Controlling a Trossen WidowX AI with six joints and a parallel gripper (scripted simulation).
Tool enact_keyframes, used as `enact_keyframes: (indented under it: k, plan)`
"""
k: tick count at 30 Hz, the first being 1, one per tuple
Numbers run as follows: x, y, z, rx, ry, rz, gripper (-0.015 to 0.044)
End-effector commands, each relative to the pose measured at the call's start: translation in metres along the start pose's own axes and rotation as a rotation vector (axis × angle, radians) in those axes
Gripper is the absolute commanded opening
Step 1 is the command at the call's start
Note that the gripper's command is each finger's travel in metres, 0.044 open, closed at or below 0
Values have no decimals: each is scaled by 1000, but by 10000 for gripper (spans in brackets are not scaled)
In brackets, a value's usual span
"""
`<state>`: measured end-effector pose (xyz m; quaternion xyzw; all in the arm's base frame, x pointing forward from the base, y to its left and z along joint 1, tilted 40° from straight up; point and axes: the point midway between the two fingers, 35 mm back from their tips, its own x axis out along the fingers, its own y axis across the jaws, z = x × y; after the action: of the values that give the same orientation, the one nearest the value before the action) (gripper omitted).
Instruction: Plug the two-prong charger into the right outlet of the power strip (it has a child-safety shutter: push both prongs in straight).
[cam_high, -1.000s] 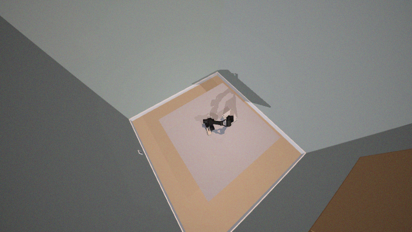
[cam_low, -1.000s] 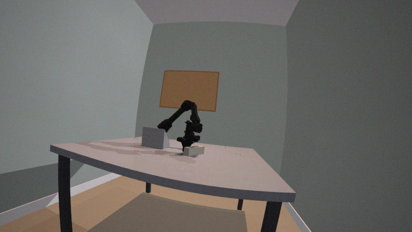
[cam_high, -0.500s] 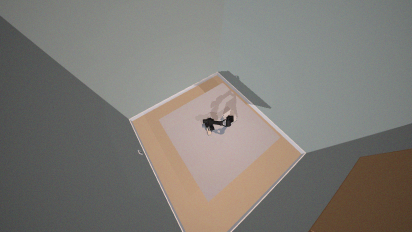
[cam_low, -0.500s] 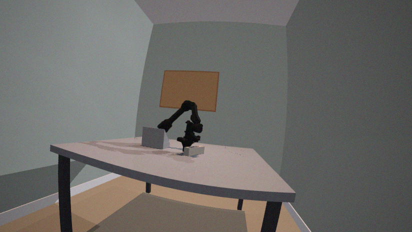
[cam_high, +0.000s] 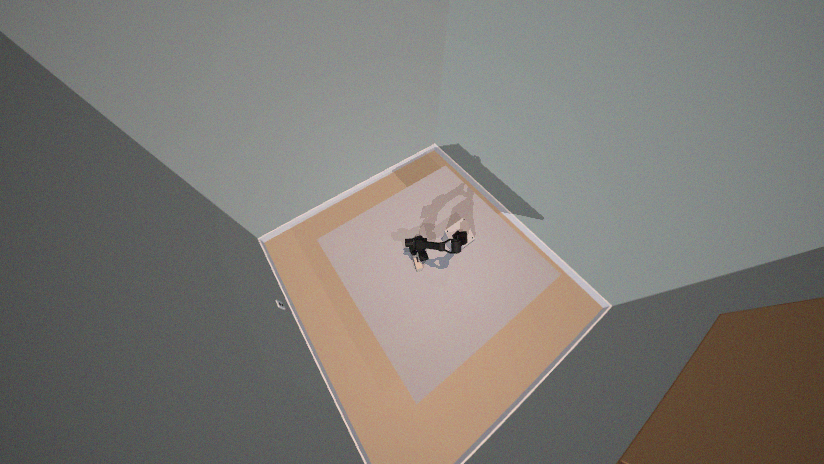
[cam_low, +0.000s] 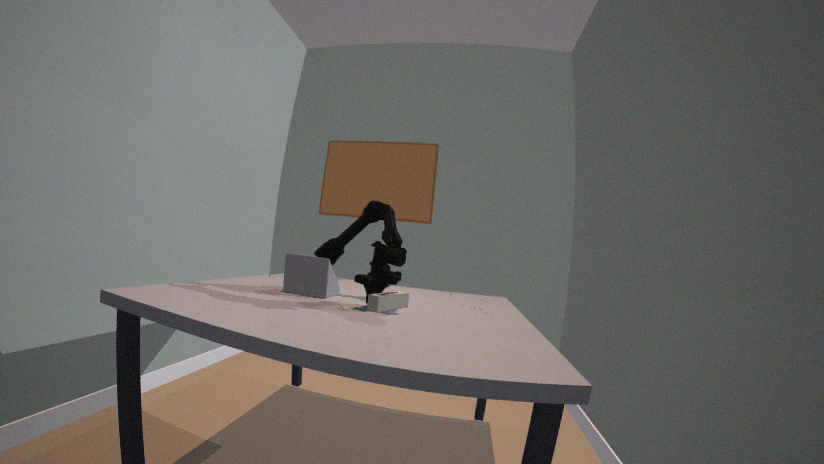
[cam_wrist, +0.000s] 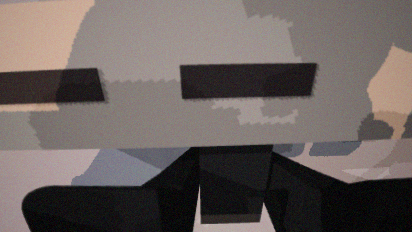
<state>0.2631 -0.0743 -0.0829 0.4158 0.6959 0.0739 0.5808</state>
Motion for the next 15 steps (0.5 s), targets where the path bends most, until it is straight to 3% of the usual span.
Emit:
enact_keyframes:
  k: [1,15]
  plan:
    - [0,1,12,-19,-27,-3,0]
    - [0,1,13,-19,-27,-3,0]
